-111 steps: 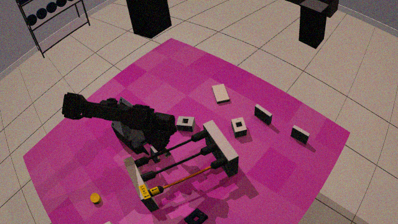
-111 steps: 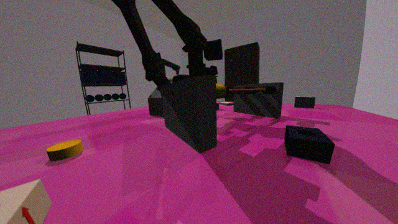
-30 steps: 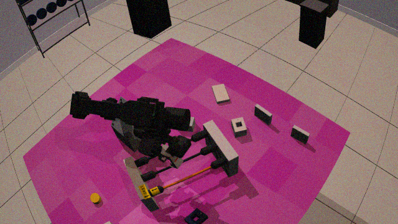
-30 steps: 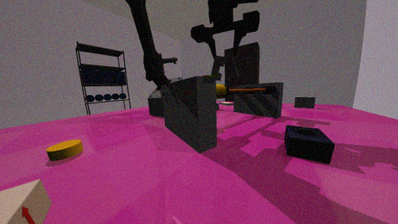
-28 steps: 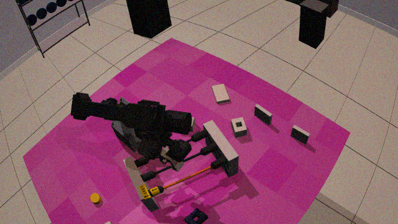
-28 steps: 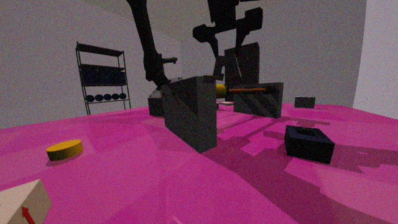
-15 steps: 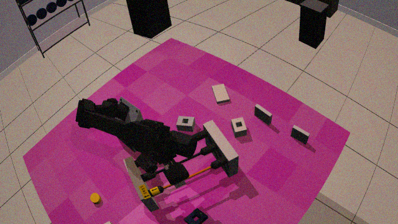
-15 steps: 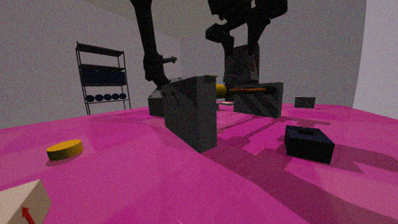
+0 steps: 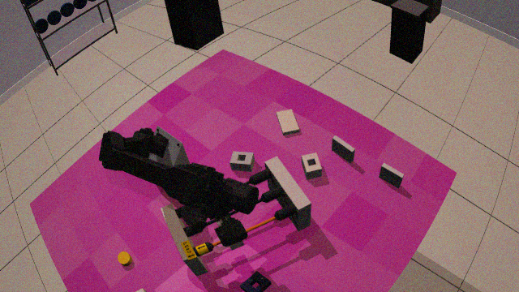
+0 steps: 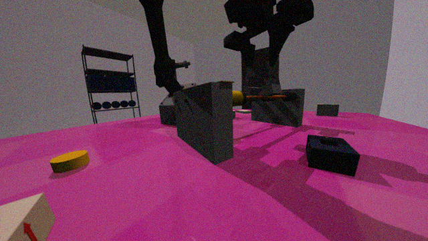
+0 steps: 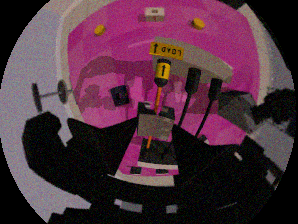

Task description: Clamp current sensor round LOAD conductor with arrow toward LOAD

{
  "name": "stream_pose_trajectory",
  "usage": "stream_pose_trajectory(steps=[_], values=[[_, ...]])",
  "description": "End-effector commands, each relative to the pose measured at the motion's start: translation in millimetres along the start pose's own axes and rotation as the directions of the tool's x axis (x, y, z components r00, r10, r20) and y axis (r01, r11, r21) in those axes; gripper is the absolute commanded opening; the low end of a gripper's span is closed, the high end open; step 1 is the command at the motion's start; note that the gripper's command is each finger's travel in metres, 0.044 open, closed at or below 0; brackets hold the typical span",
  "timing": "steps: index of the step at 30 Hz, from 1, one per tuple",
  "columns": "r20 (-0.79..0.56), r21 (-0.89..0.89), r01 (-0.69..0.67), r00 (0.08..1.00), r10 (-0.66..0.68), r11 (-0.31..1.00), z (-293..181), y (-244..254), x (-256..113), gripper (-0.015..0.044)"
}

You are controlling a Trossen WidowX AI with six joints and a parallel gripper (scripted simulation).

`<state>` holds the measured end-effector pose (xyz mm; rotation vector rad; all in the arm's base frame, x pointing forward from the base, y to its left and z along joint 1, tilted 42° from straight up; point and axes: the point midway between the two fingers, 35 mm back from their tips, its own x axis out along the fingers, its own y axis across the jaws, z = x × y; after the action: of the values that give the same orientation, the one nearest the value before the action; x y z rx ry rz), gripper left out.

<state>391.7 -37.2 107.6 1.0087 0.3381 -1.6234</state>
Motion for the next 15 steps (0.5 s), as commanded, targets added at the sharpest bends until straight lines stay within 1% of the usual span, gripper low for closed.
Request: stream_pose_trajectory(steps=[1, 15], values=[[0.006, -0.008, 0.000, 1.000, 0.000, 1.000, 0.3, -0.8, 7.5, 0.0000], [0.007, -0.008, 0.000, 1.000, 0.000, 1.000, 1.0, -1.2, 30.2, 0.0000]])
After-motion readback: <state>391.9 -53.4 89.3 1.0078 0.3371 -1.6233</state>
